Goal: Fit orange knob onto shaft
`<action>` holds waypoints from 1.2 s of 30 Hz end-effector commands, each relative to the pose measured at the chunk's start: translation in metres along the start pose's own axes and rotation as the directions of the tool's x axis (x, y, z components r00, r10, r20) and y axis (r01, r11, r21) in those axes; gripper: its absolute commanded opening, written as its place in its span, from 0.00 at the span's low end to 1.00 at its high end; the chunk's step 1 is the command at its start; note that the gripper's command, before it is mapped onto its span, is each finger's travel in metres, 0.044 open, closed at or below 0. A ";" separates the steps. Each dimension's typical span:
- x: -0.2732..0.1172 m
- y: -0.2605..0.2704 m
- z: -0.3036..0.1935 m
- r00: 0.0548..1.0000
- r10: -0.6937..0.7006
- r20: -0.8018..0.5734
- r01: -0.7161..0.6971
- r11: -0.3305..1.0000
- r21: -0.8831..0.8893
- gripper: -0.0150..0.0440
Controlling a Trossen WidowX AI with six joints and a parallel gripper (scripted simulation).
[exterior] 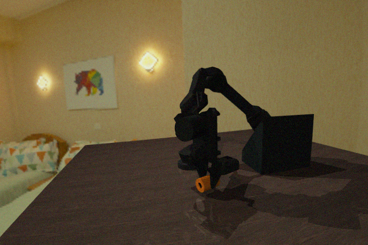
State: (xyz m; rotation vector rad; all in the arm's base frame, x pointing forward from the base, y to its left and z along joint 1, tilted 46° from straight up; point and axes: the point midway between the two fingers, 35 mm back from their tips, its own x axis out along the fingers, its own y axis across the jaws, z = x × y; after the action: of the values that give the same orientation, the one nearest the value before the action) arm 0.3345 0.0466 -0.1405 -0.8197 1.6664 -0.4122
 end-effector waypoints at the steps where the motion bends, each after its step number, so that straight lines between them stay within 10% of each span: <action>1: -0.002 0.001 0.001 1.000 0.003 0.005 -0.003 1.000 0.026 0.56; 36: -0.002 0.001 0.001 1.000 0.003 0.005 -0.005 0.662 0.750 0.56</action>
State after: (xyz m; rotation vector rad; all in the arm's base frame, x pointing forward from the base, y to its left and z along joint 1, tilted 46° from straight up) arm 0.3347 0.0466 -0.1405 -0.2657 1.3563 -0.9508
